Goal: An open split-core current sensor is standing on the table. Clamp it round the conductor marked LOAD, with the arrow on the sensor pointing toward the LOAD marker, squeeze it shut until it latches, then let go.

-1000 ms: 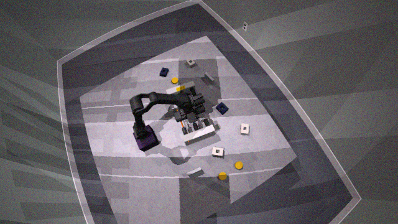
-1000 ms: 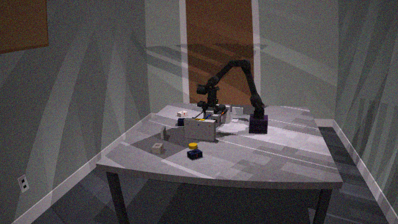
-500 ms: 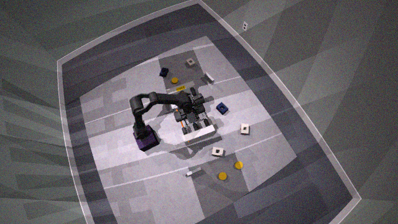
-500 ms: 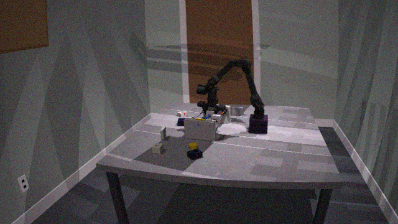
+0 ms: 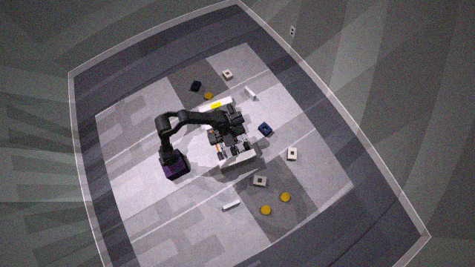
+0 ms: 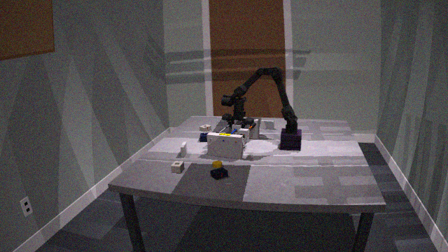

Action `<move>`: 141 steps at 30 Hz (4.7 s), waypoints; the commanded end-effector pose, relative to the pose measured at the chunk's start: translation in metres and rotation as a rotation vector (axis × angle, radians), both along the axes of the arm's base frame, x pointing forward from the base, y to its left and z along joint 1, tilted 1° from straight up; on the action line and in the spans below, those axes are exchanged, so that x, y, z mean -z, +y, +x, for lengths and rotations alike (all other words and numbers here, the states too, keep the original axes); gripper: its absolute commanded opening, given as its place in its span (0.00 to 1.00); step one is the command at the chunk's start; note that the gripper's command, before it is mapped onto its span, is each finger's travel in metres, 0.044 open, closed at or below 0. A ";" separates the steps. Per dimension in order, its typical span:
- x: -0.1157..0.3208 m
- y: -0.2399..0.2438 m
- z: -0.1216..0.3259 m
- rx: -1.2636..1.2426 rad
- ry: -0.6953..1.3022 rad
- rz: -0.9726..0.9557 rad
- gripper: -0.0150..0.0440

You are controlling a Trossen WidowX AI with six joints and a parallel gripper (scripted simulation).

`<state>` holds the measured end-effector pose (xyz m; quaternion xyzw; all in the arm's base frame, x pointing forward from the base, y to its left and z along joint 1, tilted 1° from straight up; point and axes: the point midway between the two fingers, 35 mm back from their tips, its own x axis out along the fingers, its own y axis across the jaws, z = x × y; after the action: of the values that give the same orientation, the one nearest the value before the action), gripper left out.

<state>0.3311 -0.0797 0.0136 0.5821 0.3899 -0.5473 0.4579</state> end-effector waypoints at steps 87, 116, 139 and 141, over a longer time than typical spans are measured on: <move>0.001 0.000 -0.001 -0.002 0.031 0.013 0.70; 0.001 0.000 -0.001 -0.002 0.031 0.013 1.00; -0.104 0.009 0.004 -0.015 0.090 0.047 1.00; -0.104 0.009 0.004 -0.015 0.090 0.047 1.00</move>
<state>0.3351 -0.0712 0.1160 0.5629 0.4274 -0.5600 0.4323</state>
